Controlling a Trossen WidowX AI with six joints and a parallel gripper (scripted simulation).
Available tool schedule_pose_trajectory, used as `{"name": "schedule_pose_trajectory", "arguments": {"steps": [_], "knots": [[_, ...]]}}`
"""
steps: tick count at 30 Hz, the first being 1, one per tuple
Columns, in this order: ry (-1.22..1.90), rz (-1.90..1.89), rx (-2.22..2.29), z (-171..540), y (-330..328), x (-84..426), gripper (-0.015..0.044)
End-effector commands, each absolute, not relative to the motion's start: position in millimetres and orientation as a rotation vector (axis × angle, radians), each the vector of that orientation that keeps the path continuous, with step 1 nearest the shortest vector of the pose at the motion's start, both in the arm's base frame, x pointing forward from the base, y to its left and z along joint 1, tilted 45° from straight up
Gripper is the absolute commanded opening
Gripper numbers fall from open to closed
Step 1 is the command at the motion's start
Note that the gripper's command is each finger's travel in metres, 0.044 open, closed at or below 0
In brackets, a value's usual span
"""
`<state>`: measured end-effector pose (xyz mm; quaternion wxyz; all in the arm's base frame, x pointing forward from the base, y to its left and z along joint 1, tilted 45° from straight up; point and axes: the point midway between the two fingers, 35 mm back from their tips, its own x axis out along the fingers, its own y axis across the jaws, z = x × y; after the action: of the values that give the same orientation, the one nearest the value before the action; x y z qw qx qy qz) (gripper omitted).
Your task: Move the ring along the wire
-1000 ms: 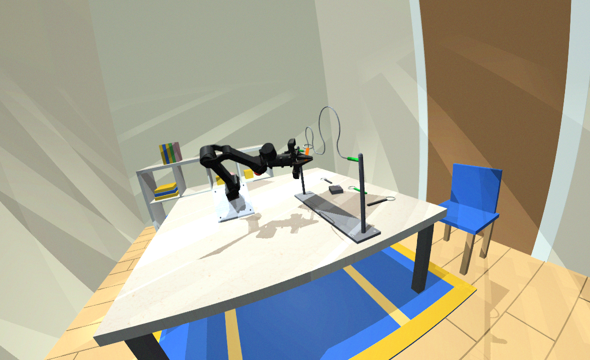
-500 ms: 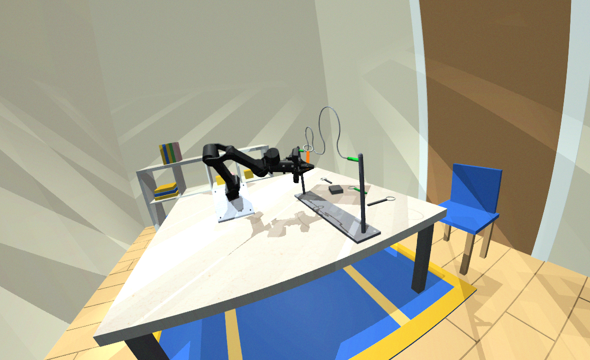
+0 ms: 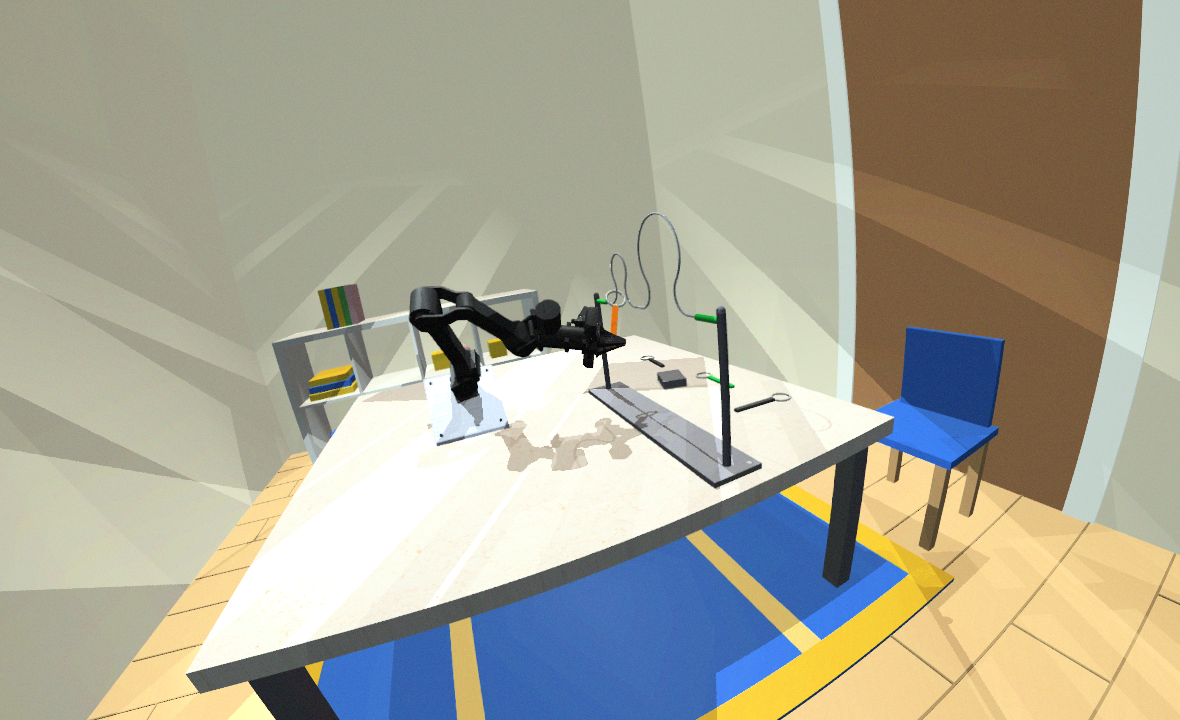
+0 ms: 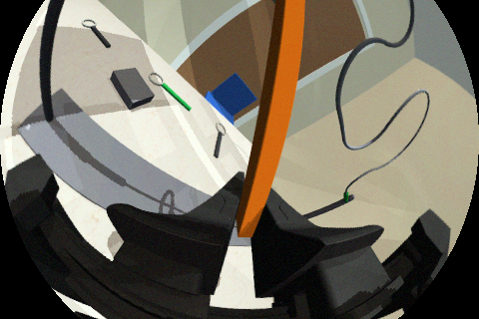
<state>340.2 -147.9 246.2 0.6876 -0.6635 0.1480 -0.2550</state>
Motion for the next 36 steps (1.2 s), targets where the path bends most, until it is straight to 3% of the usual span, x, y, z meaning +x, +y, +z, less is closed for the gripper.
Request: {"name": "schedule_pose_trajectory", "arguments": {"steps": [1, 36], "knots": [[0.348, -0.553, -1.431, 233, -147, 341, -0.0150], [0.380, -0.482, -1.012, 169, -125, 346, -0.0150]]}}
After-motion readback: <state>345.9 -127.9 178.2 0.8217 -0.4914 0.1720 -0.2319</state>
